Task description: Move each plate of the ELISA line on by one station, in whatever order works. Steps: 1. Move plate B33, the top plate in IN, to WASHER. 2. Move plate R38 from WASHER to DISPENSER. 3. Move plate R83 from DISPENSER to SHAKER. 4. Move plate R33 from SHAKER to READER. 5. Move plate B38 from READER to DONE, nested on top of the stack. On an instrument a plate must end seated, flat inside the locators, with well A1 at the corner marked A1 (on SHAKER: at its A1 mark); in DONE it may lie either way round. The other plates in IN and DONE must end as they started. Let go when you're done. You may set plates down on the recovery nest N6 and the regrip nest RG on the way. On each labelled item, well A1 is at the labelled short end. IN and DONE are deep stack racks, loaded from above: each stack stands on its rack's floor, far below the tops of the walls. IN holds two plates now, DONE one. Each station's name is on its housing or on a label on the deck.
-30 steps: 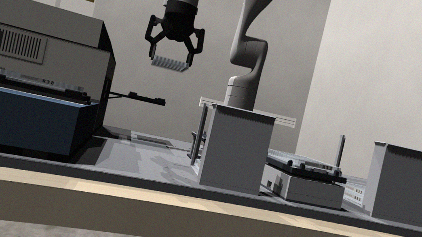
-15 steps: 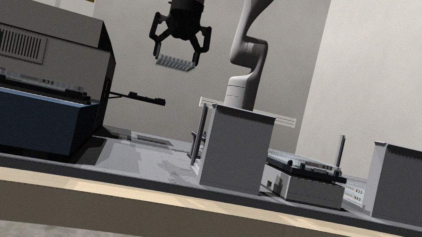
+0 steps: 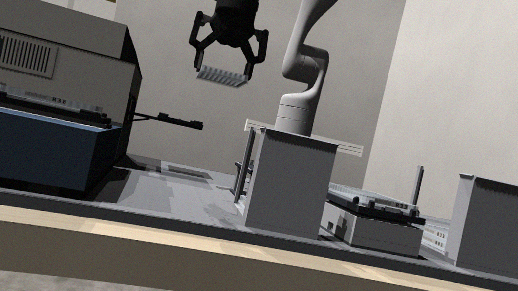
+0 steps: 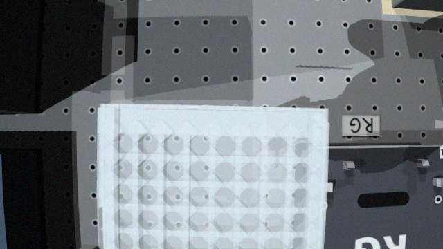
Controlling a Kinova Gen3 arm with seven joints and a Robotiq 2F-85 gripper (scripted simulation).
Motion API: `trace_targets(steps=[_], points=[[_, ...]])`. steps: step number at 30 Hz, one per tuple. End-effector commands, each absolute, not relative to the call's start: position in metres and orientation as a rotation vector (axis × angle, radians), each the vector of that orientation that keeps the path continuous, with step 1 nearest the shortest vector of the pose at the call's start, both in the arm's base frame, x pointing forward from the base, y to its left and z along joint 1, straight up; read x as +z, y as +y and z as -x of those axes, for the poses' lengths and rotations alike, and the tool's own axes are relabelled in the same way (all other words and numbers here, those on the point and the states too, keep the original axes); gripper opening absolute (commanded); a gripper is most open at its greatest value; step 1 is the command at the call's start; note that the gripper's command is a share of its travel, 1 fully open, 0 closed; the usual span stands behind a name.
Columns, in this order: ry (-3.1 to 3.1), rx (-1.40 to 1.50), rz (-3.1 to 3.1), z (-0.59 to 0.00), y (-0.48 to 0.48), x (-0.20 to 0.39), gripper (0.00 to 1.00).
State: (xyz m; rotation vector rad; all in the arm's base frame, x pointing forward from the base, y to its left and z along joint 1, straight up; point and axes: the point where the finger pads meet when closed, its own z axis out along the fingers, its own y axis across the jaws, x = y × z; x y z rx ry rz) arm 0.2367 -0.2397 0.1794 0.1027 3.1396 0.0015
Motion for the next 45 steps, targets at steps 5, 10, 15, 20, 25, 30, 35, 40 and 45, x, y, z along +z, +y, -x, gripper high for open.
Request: trace_targets(steps=[5, 10, 15, 20, 25, 30, 35, 40, 45], points=[[3.139, 0.000, -0.103, -0.263, -0.236, 0.180, 0.94], [3.139, 0.000, -0.103, -0.273, -0.234, 0.180, 0.94], [3.138, 0.000, -0.111, -0.289, -0.231, 0.180, 0.94], [3.138, 0.000, -0.111, -0.306, -0.229, 0.180, 0.94], [3.138, 0.000, -0.111, -0.322, -0.226, 0.180, 0.94], [3.138, 0.000, -0.118, -0.332, -0.224, 0.180, 0.94], [3.138, 0.000, -0.118, -0.348, -0.222, 0.180, 0.94], [3.138, 0.000, -0.118, -0.365, -0.219, 0.180, 0.94], [3.138, 0.000, -0.118, -0.375, -0.217, 0.180, 0.94]])
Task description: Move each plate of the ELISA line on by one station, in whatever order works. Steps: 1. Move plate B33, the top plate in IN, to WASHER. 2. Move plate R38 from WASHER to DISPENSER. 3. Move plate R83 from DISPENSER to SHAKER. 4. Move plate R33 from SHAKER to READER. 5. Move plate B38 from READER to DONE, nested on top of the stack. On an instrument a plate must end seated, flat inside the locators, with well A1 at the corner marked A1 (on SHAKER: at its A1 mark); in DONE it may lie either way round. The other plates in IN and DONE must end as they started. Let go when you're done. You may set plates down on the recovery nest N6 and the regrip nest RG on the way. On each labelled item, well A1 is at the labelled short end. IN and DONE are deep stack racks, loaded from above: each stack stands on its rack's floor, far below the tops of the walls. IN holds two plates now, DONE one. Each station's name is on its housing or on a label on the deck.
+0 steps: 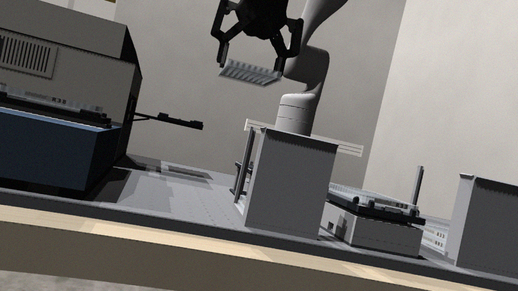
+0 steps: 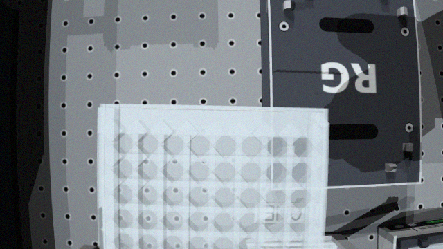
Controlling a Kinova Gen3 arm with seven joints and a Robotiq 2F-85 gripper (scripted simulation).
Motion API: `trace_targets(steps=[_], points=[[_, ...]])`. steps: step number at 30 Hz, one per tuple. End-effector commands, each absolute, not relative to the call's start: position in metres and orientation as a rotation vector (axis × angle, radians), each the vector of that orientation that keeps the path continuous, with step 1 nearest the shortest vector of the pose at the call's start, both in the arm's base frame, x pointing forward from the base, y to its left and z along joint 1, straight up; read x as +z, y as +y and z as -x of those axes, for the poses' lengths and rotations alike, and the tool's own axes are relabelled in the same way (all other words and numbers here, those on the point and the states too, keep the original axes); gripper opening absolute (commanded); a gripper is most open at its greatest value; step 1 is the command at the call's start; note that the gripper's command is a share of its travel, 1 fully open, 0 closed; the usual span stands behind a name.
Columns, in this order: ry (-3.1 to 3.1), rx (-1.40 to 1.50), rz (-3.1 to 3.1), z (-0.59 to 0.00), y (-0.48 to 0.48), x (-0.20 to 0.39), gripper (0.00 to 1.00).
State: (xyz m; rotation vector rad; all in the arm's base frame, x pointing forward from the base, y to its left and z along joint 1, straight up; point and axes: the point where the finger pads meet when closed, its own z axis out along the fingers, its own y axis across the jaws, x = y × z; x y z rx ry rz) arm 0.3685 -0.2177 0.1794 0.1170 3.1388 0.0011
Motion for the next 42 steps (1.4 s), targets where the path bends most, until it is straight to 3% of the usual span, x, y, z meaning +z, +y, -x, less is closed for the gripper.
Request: trace_targets(steps=[1, 42], points=[[3.138, 0.000, -0.118, -0.378, -0.217, 0.180, 0.94], [3.137, 0.001, -0.132, -0.478, -0.162, 0.180, 0.94]])
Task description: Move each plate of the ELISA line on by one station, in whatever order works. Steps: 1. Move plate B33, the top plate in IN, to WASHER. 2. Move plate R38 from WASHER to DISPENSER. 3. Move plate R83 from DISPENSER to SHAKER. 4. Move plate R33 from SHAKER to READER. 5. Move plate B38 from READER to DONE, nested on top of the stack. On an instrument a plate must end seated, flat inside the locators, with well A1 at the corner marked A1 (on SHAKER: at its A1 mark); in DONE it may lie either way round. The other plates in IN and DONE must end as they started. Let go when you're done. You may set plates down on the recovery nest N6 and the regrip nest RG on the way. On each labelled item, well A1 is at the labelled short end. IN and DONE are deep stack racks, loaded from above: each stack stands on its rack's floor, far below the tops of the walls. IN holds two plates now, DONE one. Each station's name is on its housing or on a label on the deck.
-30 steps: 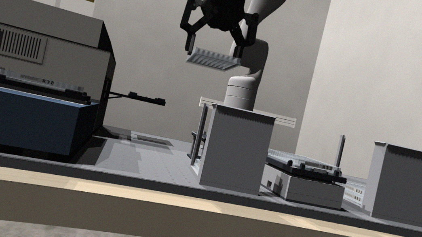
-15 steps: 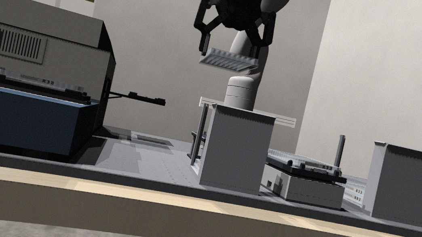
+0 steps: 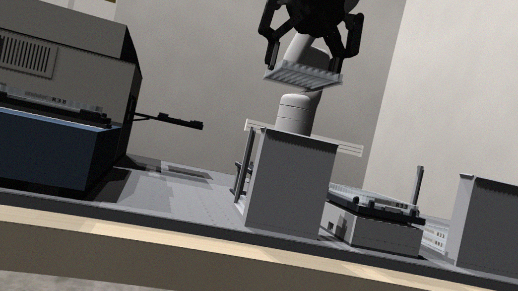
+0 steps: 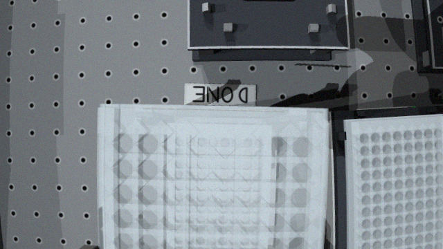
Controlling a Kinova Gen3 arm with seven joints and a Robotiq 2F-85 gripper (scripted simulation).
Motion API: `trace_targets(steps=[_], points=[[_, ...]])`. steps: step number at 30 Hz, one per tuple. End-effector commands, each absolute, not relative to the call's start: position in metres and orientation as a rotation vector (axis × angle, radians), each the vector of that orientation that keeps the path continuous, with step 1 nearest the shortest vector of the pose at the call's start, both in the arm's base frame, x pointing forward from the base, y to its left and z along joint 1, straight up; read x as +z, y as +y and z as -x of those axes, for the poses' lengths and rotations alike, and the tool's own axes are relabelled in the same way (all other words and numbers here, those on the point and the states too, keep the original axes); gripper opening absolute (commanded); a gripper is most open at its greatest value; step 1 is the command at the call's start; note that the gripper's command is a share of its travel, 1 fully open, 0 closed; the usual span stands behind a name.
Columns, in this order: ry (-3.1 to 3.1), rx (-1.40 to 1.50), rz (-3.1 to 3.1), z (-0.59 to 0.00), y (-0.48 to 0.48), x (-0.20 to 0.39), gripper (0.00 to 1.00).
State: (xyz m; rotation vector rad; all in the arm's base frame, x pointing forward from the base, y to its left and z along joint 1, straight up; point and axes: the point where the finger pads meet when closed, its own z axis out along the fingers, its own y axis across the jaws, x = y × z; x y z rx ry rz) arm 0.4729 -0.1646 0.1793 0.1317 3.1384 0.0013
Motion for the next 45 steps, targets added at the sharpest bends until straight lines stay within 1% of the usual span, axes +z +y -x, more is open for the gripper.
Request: trace_targets(steps=[1, 19, 45], points=[[3.137, 0.001, -0.132, -0.478, -0.162, 0.180, 0.94], [3.137, 0.001, -0.132, -0.478, -0.162, 0.180, 0.94], [3.137, 0.001, -0.132, -0.478, -0.162, 0.151, 0.94]])
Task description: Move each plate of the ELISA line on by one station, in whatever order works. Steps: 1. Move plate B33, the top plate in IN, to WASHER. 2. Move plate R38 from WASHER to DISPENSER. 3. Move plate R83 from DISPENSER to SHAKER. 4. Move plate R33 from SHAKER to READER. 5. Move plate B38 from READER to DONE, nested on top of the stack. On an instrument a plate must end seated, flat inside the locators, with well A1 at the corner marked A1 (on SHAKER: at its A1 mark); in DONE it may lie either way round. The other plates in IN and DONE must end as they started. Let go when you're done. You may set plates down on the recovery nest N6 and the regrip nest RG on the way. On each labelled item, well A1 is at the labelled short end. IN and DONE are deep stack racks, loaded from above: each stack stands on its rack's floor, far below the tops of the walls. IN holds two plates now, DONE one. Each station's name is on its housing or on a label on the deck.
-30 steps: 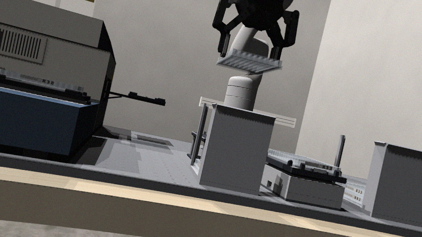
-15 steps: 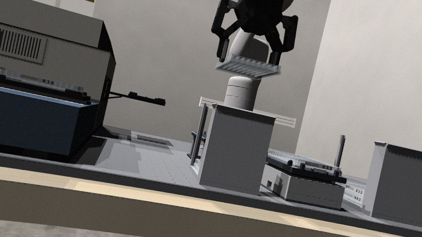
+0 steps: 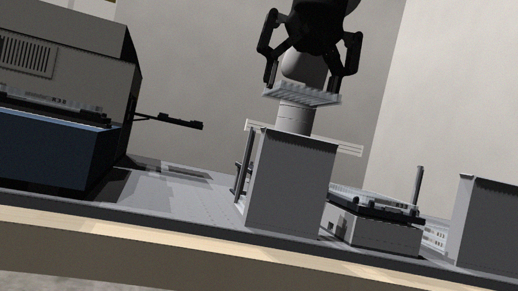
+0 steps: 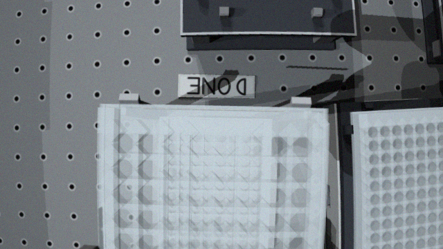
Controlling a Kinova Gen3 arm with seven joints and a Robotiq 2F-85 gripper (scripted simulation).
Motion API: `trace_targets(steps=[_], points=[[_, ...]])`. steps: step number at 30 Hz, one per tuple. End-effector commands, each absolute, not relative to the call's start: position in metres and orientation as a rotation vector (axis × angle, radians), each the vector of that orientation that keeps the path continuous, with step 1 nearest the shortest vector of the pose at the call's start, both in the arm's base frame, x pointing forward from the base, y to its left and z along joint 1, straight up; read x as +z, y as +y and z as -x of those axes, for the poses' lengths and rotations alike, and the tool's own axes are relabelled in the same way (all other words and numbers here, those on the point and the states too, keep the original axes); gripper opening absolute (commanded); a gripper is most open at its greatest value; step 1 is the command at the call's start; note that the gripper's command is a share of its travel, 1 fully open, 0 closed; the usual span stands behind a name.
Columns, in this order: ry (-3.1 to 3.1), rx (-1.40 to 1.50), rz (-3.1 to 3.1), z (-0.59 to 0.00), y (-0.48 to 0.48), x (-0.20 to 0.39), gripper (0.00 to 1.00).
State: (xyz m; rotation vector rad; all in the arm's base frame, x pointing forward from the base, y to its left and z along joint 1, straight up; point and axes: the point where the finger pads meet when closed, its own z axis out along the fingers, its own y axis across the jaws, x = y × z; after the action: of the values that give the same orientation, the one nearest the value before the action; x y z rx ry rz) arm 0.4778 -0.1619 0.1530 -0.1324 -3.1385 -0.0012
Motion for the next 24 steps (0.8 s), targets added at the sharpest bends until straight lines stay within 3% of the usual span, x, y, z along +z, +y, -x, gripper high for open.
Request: trace_targets(steps=[1, 24], points=[[-3.141, -0.001, 0.133, -0.478, -0.162, 0.150, 0.94], [-3.141, -0.001, 0.133, -0.478, -0.162, 0.122, 0.94]])
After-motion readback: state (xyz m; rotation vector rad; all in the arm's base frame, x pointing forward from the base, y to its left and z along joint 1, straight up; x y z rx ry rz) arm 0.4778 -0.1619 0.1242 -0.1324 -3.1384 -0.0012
